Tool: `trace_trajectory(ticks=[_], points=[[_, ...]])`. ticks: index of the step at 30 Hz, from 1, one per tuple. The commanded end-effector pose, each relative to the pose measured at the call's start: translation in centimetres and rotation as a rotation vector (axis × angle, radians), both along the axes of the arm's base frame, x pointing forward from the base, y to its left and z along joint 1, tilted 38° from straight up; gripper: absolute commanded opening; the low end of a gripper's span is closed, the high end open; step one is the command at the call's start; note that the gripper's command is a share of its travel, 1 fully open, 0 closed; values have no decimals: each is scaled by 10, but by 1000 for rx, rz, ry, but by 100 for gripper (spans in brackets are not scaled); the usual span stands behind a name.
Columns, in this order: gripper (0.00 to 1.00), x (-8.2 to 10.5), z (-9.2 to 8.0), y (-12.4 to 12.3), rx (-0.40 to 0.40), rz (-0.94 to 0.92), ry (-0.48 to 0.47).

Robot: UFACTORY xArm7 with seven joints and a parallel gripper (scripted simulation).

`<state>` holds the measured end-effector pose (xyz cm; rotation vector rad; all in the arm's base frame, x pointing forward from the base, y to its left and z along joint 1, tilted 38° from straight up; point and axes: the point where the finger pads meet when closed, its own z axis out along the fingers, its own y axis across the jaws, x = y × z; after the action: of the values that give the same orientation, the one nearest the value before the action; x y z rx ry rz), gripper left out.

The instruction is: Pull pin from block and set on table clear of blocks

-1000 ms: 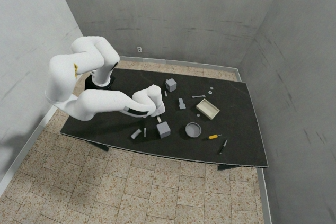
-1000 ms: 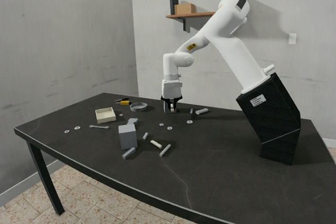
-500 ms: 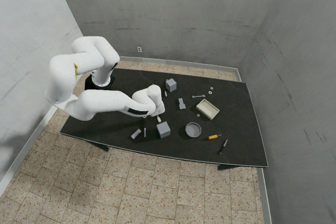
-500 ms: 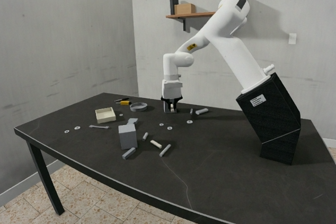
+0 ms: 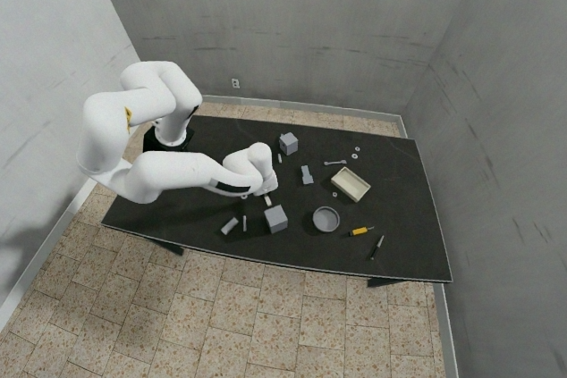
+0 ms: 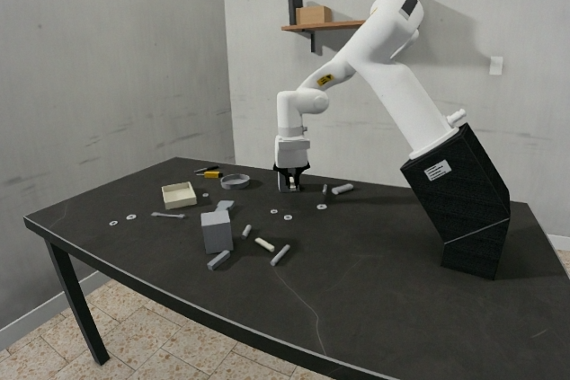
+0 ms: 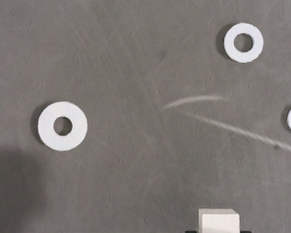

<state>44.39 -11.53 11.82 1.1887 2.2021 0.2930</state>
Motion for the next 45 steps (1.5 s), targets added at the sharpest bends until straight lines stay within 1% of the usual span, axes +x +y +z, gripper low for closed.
trace_trajectory(ticks=[1,24,45], points=[[0,-1,0,3,-1,0,-3],[0,-1,0,2,0,3,0],[0,-4,5,3,24,40,18]])
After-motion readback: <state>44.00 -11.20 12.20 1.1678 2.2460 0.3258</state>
